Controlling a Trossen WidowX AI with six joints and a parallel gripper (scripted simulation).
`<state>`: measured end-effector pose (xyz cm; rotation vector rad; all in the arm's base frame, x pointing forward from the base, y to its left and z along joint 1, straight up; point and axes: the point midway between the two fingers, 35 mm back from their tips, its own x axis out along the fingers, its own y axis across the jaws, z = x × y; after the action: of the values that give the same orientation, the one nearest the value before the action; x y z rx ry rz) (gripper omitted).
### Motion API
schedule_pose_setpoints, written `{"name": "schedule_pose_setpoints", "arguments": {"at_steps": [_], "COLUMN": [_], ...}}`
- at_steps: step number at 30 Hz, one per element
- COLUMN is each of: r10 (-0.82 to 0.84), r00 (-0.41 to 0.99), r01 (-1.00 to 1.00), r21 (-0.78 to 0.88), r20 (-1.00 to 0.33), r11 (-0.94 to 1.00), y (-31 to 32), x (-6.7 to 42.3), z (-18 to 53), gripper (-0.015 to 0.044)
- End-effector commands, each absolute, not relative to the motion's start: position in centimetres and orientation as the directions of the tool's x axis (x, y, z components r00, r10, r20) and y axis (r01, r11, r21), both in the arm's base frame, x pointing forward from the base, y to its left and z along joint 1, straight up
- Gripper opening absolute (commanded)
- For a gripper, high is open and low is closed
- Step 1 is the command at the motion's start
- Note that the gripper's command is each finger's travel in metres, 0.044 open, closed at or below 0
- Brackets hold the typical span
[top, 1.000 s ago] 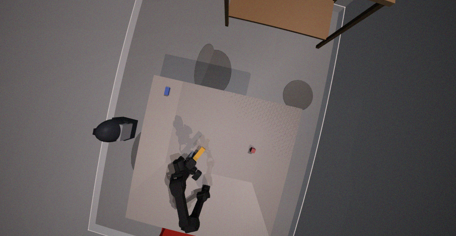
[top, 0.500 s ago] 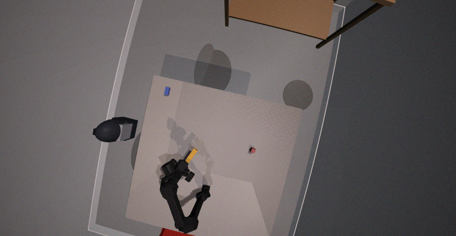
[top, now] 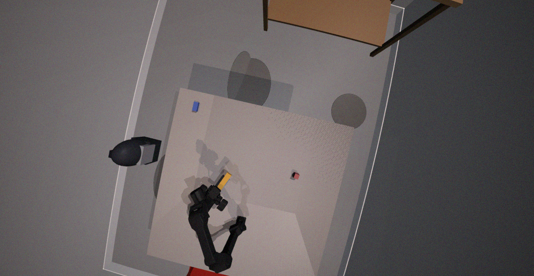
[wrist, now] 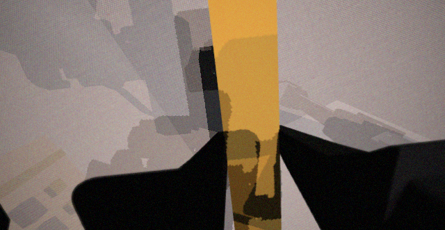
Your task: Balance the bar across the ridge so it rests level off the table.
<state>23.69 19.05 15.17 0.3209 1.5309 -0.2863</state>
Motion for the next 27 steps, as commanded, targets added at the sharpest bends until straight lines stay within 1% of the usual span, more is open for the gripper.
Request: {"name": "schedule_pose_setpoints", "arguments": {"at_steps": [1,13,27], "r10": [0.018,0.018,0.018], "r00": [0.022,0.022,0.022], "r01": [0.381,0.381,0.381], "r21": [0.025,0.025,0.025], "r20": [-1.000,-1.000,-1.000], "r11": [0.924,0.924,0.924], "y": [19.1,18.9,18.9], "x": [23.7,23.7,23.7], "z": [14.5,12.6,12.6], "gripper": [0.0000,0.0000,0.0000]}}
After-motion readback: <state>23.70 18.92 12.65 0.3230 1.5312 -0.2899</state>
